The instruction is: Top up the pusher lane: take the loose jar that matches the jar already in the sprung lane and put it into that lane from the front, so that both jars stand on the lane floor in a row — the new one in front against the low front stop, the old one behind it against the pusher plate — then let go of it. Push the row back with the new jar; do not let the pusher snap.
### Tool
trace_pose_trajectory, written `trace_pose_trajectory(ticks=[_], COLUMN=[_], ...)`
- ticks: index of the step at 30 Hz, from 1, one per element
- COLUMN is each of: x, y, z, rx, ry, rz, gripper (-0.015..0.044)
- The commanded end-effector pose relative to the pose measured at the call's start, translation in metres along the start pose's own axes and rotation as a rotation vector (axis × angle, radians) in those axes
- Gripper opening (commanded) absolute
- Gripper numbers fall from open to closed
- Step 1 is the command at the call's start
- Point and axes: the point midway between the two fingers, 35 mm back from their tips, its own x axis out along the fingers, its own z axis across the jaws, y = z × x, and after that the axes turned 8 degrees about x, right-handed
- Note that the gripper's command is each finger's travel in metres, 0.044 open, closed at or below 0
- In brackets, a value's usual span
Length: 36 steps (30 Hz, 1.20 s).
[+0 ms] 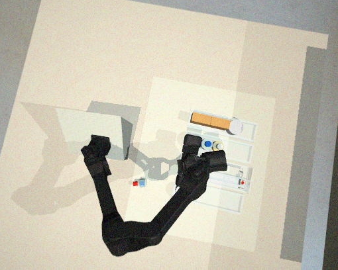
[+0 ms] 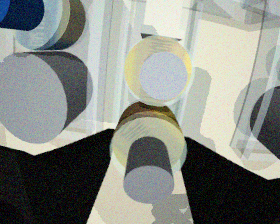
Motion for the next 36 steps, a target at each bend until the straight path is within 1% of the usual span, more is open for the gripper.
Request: trace_pose_trajectory(ticks=[1,36], x=[-0.0031,-0.0002], y=[-0.0080,-0.0079], z=[-0.0005,0.0002], rx=[0.014,0.014], ry=[0.001,0.002], rz=[-0.022,-0.023], gripper=[0.0000,0.0000])
